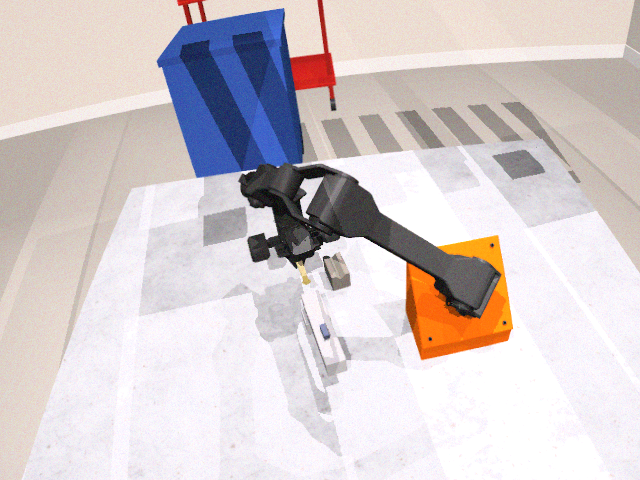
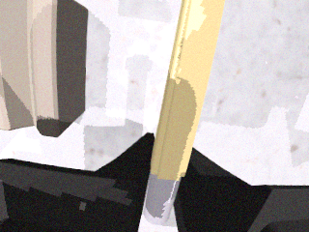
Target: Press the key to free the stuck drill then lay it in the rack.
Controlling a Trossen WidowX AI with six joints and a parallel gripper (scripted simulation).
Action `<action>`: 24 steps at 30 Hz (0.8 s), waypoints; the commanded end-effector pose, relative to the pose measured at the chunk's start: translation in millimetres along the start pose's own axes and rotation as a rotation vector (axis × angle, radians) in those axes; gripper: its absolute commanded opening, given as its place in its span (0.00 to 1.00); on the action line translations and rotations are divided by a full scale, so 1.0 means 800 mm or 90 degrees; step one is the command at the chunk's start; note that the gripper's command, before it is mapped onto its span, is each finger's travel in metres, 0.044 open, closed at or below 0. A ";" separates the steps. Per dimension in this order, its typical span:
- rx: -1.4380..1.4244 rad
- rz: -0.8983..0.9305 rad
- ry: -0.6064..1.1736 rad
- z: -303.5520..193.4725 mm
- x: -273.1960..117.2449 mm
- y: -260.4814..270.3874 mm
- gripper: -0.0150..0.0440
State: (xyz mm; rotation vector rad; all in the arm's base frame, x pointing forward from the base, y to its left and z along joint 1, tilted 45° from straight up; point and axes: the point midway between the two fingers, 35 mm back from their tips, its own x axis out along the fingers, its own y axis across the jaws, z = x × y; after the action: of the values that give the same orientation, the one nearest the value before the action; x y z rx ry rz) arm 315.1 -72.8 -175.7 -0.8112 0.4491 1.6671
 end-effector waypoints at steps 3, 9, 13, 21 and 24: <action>-0.003 0.001 0.002 0.000 -0.006 0.000 0.25; -0.003 0.001 0.002 0.000 -0.010 0.000 0.25; -0.003 0.001 0.002 0.001 -0.013 0.000 0.25; -0.003 0.001 0.002 0.001 -0.019 -0.001 0.25; -0.003 0.001 0.002 0.001 -0.022 -0.001 0.25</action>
State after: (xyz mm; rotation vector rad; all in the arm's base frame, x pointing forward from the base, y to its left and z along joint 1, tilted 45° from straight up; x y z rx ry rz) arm 316.5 -82.2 -164.6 -0.8114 0.4499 1.6671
